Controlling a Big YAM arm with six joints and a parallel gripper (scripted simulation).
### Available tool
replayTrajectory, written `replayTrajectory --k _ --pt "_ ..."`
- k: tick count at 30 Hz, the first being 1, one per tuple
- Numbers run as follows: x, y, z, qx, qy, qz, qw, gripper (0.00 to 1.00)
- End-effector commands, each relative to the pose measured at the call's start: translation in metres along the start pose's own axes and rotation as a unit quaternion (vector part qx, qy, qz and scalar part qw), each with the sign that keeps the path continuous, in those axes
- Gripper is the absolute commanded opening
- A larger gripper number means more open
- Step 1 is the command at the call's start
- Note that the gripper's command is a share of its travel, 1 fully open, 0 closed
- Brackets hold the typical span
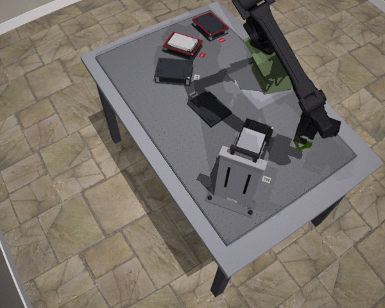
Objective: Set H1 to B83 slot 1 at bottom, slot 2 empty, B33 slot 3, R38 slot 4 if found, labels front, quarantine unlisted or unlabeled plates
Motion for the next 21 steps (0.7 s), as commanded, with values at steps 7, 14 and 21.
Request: replayTrajectory --k 7,14,21 --pt "0.008 -0.003 0.0 -0.004 -0.001 -0.001 1.0 1.0" --pt "0.02 -0.003 0.0 -0.003 -0.001 -0.001 1.0 1.0" --pt "0.028 -0.004 0.001 -0.002 -0.002 -0.002 1.0 1.0"
Point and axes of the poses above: the point where the finger pads meet when closed, its own x axis out along the fingers, its own y axis across the jaws, z = x × y, the point moved 6 cm from there along -x, back along the fingers, and after that the axes turned 8 degrees about x, right-handed, at the moved point
